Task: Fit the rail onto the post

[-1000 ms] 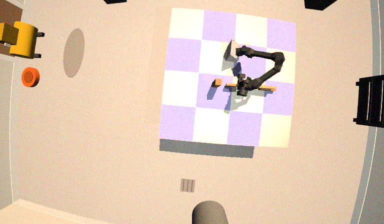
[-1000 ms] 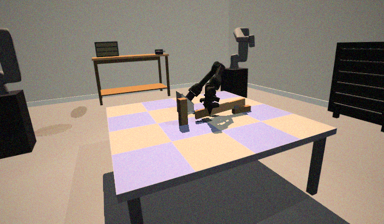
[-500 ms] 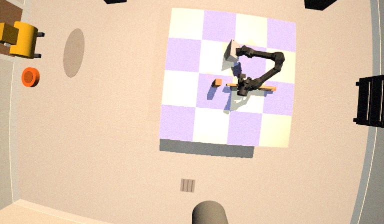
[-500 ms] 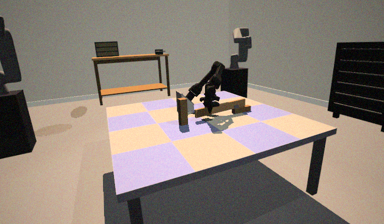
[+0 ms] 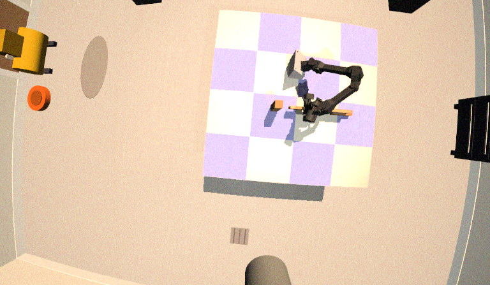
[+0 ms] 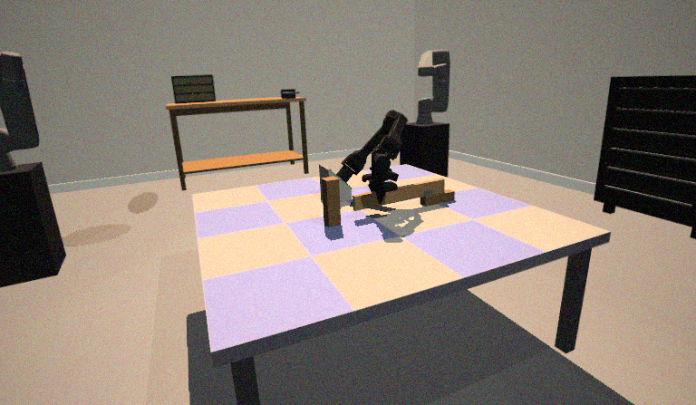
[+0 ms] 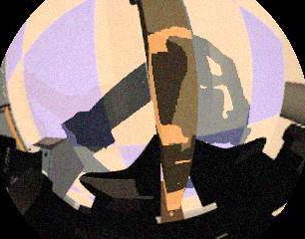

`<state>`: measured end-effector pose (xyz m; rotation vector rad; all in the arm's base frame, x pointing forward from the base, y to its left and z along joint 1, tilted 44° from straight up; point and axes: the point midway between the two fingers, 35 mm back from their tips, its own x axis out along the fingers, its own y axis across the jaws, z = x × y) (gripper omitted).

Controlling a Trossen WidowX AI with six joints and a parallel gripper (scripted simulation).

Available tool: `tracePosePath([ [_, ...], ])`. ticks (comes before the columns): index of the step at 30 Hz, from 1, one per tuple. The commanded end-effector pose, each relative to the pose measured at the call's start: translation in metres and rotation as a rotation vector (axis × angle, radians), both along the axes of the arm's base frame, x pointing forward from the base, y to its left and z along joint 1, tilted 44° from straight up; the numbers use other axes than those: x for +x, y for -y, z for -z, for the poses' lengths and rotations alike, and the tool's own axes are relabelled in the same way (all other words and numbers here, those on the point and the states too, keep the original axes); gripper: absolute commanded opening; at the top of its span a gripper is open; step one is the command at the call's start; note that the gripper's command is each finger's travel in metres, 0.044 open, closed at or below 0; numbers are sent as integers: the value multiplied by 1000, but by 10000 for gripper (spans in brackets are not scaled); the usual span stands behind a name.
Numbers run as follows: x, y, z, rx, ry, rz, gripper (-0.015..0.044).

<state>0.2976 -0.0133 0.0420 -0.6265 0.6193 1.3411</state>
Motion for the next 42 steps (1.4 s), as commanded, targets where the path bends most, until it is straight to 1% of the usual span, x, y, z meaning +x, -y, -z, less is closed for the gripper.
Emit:
tracePosePath([
  [1, 3, 5, -6, 2, 16, 13, 0],
  [42, 0, 5, -5, 2, 16, 13, 0],
])
